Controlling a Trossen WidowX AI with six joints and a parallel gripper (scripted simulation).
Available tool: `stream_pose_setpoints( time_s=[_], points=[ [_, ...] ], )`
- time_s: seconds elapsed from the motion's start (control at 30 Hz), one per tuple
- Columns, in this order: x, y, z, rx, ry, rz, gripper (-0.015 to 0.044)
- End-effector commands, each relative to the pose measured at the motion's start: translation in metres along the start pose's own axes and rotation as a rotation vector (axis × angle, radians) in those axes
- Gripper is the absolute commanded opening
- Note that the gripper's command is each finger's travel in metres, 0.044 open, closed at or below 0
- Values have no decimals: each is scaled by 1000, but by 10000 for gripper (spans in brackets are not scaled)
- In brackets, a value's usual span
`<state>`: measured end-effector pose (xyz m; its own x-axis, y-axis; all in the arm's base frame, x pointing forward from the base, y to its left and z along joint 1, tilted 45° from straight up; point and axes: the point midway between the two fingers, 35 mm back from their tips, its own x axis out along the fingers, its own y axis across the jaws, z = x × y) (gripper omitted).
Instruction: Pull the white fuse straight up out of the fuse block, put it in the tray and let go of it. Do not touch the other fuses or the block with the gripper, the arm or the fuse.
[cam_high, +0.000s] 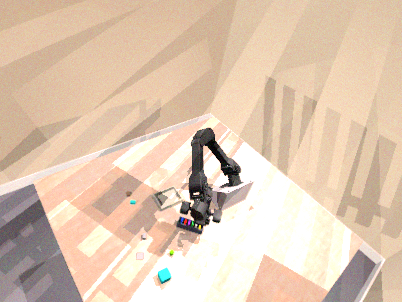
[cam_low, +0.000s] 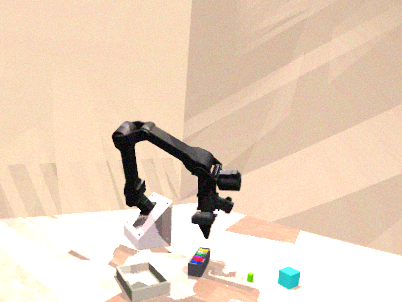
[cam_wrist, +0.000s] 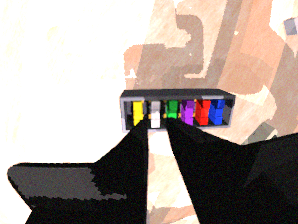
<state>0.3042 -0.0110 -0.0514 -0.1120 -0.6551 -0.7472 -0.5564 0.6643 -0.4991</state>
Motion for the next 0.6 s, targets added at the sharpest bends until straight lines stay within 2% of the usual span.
stream_pose_setpoints(
  time_s=[0.0,0.57],
  points=[
    [14,-2,-10,44,60,-19,69],
    [25,-2,-11,44,60,-19,69]
  ],
)
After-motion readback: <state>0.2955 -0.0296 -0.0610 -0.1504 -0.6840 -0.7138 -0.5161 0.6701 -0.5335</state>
